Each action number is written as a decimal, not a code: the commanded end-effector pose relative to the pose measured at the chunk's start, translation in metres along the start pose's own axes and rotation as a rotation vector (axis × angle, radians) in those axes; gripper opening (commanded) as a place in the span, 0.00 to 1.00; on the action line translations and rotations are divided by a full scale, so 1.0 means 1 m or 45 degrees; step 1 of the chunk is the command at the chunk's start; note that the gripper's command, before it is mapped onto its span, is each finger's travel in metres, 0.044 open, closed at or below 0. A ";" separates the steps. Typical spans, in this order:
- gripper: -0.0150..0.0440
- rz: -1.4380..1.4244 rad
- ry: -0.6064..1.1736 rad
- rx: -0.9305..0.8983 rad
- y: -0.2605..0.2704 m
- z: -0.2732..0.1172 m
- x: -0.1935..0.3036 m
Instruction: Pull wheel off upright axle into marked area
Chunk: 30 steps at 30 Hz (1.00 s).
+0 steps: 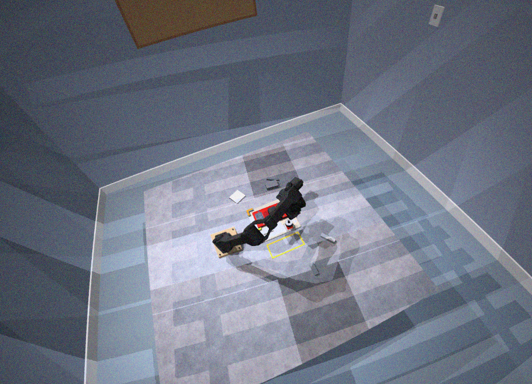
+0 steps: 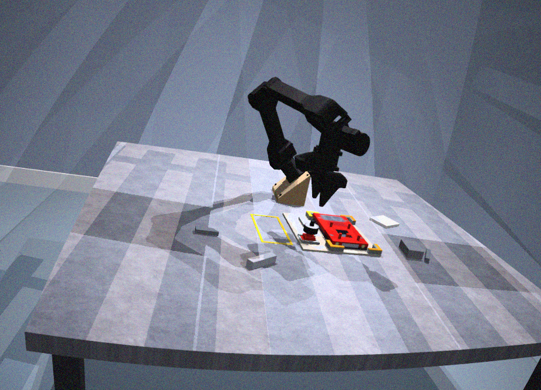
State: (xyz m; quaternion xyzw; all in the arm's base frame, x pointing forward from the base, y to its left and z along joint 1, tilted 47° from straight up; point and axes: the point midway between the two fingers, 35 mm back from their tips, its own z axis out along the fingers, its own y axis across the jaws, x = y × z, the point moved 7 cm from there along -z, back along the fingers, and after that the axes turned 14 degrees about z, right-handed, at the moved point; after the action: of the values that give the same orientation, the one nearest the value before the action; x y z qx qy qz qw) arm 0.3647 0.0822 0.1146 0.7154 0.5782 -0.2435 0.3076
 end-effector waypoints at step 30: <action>0.49 0.018 -0.010 0.013 0.005 0.074 -0.003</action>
State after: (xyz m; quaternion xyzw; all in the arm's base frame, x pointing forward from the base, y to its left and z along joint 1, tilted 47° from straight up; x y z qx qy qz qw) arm 0.3696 0.0260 0.0656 0.7192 0.5717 -0.2471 0.3081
